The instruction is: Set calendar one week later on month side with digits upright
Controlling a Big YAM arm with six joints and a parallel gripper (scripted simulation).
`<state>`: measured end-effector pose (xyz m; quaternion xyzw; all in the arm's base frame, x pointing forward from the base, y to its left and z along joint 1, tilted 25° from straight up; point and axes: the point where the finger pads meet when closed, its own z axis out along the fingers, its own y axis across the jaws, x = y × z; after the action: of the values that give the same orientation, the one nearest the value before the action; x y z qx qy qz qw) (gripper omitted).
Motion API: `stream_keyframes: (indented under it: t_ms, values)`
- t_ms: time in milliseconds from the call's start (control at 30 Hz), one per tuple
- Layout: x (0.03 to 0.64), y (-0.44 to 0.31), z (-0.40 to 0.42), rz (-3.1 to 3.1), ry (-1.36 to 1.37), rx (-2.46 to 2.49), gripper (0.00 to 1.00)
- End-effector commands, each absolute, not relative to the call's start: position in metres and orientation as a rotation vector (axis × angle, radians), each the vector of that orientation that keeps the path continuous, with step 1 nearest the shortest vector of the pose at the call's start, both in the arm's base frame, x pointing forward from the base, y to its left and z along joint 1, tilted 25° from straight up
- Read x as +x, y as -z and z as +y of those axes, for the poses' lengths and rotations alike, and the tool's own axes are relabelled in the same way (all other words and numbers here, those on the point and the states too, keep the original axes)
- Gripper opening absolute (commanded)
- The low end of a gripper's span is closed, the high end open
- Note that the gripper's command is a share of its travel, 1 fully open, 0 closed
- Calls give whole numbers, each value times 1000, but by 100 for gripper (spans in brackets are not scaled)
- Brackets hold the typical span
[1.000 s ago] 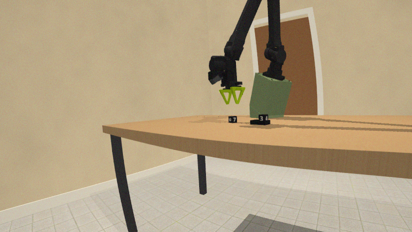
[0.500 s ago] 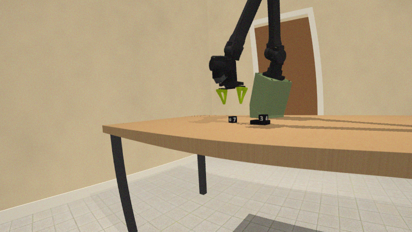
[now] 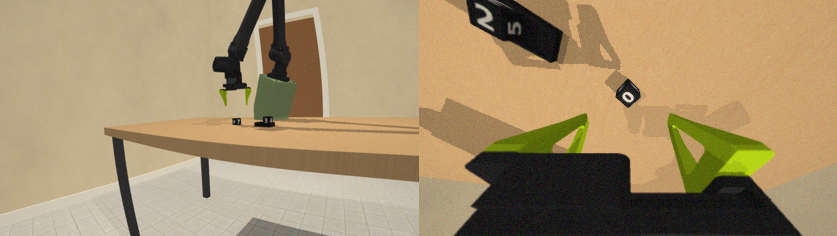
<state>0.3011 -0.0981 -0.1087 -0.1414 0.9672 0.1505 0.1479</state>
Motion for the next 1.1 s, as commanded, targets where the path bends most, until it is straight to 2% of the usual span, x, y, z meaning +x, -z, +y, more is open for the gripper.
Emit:
stream_keyframes:
  t_ms: [0, 633, 1000, 1033, 1067]
  values:
    - [306, 98, -105, 2692, -368, -654, 100]
    - [305, 98, -105, 2385, -225, -1326, 100]
    - [305, 98, -105, 2337, -201, -1401, 100]
    - [305, 98, -105, 2337, -200, -1401, 44]
    - [305, 98, -105, 2337, -200, -1401, 44]
